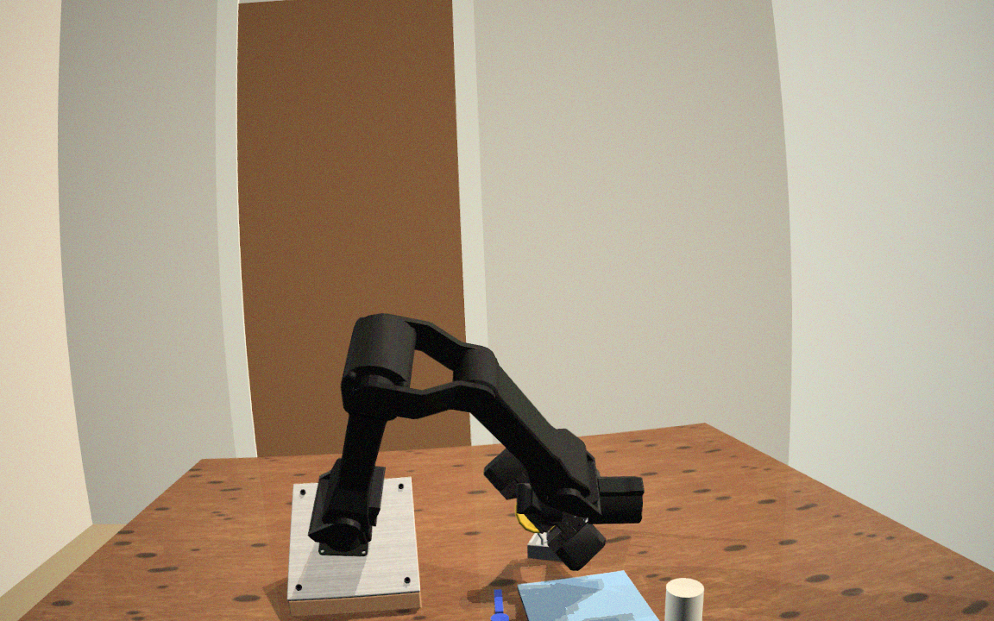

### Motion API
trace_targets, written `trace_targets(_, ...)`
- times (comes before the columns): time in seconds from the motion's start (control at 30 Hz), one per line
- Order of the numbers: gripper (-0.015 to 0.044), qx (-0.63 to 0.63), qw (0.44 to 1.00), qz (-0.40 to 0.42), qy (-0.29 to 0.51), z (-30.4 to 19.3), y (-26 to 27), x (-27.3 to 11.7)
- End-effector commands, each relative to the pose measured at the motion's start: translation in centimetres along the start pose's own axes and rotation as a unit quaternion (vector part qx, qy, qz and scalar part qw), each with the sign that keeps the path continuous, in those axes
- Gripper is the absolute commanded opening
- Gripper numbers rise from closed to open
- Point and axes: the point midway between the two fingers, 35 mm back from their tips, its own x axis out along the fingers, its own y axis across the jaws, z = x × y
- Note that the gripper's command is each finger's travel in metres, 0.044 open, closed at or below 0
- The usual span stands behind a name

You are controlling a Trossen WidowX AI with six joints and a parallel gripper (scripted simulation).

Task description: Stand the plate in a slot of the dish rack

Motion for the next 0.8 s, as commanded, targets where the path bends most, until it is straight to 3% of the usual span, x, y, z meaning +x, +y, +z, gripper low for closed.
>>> trace_targets(0.0, 0.0, -0.042, 0.999, 0.008, -0.033, -0.2, -0.1, 0.0)
trace_targets(0.77, 0.0, -0.31, 0.921, -0.063, -0.226, -1.3, -1.5, -1.7)
